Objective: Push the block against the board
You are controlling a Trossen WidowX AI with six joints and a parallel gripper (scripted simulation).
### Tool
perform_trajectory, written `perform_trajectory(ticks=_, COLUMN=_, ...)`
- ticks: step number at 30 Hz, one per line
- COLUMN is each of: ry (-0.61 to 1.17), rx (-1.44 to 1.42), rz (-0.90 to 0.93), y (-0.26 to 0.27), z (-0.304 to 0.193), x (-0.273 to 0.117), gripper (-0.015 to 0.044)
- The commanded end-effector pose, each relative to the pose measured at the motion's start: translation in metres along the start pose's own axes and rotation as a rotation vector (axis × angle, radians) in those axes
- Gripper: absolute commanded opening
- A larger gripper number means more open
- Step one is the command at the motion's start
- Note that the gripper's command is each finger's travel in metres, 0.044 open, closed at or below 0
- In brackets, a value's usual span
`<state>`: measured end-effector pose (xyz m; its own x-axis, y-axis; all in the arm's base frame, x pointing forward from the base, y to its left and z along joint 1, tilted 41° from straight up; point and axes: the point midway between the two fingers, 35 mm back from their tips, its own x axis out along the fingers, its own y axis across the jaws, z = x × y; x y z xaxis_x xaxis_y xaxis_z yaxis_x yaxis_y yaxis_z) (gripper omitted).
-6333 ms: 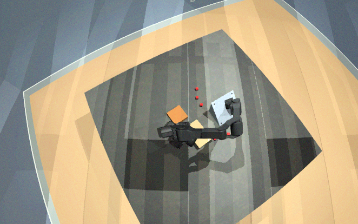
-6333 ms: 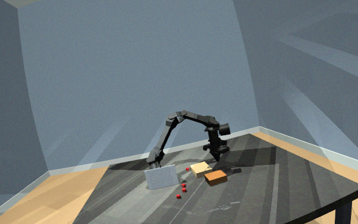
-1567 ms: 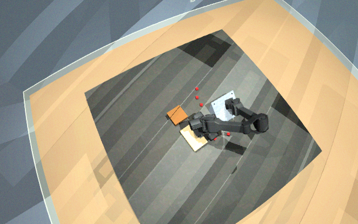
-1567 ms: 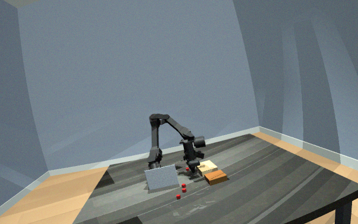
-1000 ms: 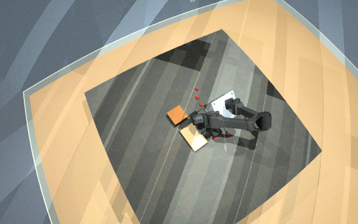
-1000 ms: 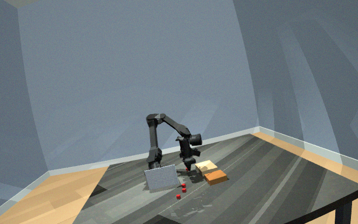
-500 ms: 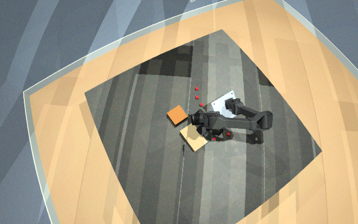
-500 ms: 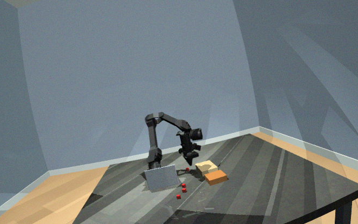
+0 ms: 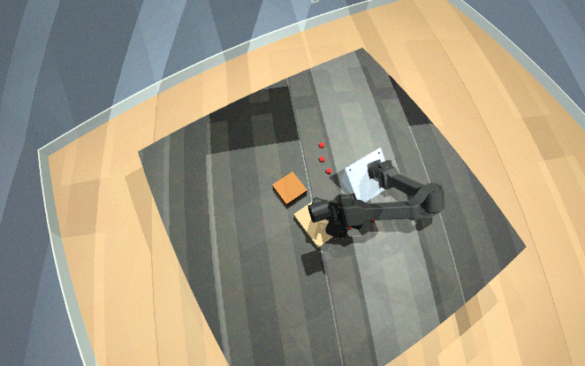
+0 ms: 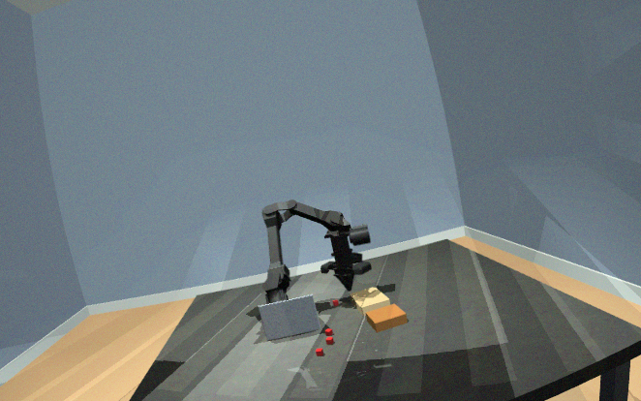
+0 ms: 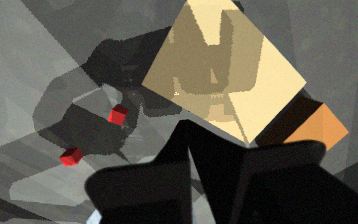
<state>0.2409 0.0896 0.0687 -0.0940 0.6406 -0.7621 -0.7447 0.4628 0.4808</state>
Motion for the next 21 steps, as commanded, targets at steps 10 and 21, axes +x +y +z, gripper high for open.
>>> perform_trajectory(ticks=10, ry=-0.008, rx=-0.467, rz=0.002, y=0.01, z=0.045, x=-0.002, gripper=0.0)
perform_trajectory(ticks=21, ry=-0.017, rx=-0.849, rz=0.005, y=0.024, z=0.081, x=-0.003, gripper=0.0)
